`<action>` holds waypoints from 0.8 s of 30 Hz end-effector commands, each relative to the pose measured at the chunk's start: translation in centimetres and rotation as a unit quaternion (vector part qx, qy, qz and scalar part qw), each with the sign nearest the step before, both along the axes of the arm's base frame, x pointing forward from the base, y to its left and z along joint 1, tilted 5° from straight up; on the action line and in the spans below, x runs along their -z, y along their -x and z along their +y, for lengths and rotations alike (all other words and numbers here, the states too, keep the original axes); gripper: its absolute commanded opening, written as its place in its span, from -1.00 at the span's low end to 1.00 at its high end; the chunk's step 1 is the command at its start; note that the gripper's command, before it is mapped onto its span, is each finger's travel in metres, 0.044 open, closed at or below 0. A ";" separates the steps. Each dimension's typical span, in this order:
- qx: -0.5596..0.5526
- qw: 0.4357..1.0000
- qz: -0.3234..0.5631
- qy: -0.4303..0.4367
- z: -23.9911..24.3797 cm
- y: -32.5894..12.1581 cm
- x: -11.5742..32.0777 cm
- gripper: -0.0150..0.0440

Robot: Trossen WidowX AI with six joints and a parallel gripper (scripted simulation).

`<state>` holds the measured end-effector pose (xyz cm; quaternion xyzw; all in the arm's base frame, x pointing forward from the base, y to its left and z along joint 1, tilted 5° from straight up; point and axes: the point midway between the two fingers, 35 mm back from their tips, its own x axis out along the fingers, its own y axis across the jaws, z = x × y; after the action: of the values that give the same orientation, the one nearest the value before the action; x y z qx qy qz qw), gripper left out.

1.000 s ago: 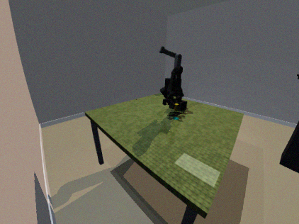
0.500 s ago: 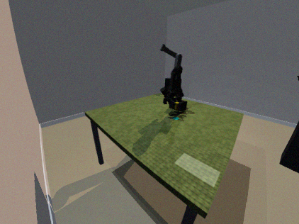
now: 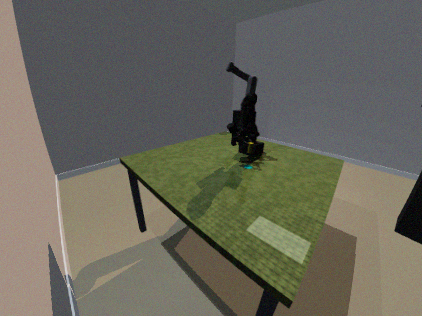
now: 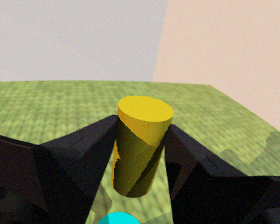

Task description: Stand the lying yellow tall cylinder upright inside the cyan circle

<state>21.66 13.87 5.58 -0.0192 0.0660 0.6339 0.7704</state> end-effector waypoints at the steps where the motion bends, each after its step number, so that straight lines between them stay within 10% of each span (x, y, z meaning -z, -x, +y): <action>1: -0.001 1.000 0.000 -0.003 0.0 0.1 -0.1 -0.14; 24: -0.001 1.000 0.000 -0.003 -0.1 -0.3 1.7 -0.14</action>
<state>21.87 13.79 4.19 -0.0163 0.0673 0.6338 0.7704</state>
